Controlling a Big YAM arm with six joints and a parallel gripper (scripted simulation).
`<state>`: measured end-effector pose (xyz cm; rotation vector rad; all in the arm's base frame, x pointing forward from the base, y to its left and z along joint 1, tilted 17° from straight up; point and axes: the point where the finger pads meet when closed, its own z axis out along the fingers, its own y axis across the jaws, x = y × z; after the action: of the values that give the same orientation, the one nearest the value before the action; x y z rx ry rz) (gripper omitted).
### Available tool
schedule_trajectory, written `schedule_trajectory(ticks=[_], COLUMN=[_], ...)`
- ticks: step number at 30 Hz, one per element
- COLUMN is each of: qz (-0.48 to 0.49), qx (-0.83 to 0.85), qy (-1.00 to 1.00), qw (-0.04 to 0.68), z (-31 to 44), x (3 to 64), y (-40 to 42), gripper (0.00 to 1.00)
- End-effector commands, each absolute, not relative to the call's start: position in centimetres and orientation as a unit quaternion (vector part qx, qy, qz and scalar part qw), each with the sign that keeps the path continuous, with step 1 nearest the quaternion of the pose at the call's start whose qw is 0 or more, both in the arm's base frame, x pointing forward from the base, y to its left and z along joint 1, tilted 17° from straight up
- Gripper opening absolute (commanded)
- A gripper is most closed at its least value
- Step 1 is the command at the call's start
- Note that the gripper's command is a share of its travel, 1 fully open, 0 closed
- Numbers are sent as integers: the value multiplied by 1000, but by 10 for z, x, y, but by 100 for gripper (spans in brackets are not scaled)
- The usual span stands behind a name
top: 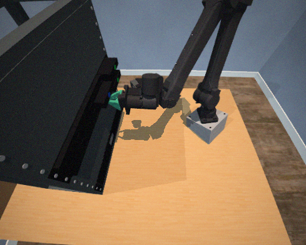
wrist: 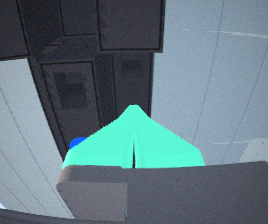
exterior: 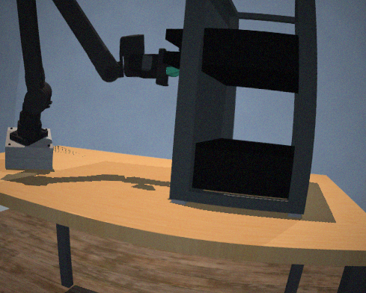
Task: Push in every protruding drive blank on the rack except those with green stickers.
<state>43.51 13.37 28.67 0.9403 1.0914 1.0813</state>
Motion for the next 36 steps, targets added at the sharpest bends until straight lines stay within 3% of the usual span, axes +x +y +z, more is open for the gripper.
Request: schedule_trajectory(ticks=[1, 14, 29, 36], qz=[476, 476, 483, 476], qx=[404, 406, 408, 415], qy=[469, 470, 461, 462], qw=[625, 623, 623, 623], z=[289, 270, 320, 319], x=[415, 341, 332, 372], y=[136, 138, 158, 150], gripper=[0, 0, 0, 0])
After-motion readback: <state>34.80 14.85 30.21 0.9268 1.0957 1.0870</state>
